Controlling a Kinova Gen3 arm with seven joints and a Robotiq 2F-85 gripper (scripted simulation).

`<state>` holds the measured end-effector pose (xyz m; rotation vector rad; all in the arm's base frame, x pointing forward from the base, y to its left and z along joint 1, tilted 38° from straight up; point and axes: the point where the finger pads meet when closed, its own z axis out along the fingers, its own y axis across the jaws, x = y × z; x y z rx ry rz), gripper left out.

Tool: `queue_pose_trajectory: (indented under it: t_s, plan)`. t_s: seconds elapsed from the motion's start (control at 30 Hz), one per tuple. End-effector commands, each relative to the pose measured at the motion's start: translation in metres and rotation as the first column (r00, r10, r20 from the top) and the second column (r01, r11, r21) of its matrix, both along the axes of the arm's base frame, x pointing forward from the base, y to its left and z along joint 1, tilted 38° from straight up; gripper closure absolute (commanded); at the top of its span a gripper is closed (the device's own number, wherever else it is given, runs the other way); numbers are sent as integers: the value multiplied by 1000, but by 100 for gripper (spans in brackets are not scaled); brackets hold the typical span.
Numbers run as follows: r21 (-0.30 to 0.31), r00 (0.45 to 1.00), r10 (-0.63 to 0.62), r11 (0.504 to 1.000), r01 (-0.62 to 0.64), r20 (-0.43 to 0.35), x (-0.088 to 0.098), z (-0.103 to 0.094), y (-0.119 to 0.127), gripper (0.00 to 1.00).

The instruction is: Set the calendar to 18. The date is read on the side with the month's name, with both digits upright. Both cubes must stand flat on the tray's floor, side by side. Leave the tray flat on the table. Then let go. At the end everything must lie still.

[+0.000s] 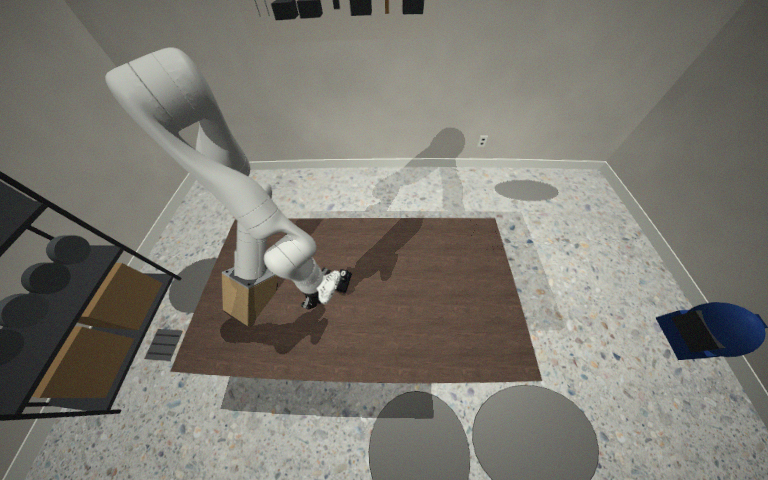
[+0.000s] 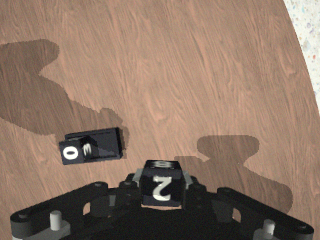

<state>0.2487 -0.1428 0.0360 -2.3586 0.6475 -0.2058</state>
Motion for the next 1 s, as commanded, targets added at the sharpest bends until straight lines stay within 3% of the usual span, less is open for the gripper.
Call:
queue_pose_trajectory:
  t_s: [0.0, 0.23, 0.3, 0.4, 0.57, 0.77, 0.8, 0.87, 0.97]
  plan:
    - [19, 997, -51, 998, 52, -57, 0, 0, 2, 72]
    - [89, 931, -261, 952, 292, -257, -3, 0, 6, 72]
    - [89, 931, -261, 952, 292, -257, -3, 0, 6, 72]
    - [102, 872, -344, 911, 399, -348, -4, 0, 7, 72]
    - [95, 735, -461, 813, 574, -497, -4, 0, 9, 72]
    - [40, 515, -554, 655, 755, -654, -4, 1, 9, 72]
    - [27, 474, -563, 625, 780, -676, -4, 1, 9, 72]
    - [27, 474, -563, 625, 780, -676, -4, 1, 9, 72]
    - [-20, 346, -581, 531, 847, -737, -4, 1, 9, 72]
